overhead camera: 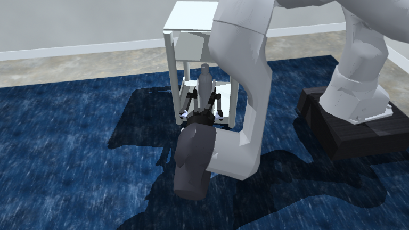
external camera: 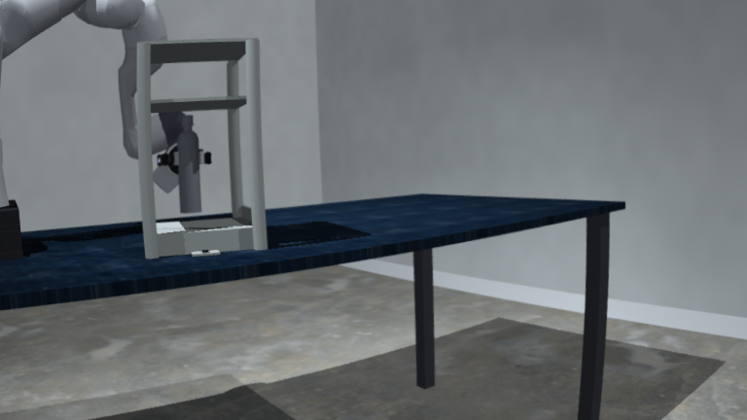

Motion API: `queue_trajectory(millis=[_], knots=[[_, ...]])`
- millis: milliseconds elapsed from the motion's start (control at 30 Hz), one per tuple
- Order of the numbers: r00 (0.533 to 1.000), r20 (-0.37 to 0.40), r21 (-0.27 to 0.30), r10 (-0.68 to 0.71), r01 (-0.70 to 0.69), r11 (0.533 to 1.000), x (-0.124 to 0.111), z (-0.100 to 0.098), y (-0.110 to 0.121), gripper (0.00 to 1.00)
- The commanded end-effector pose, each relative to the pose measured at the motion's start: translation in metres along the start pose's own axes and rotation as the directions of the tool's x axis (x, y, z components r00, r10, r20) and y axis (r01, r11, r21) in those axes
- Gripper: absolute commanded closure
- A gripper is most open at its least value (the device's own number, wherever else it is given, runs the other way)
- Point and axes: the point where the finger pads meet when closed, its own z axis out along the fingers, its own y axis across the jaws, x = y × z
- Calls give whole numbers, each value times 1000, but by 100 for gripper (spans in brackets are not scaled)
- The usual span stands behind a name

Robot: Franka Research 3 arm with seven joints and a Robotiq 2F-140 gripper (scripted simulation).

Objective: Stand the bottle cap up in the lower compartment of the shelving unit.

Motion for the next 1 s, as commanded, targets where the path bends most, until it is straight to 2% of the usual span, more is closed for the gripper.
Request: queue_trajectory(millis=[0,533,967], knots=[[1000,-8,-6,21,-21,1000,1,10,4,100],[1000,-8,-6,21,-21,1000,1,37,4,100],[1000,-8,-6,21,-21,1000,1,42,4,100]])
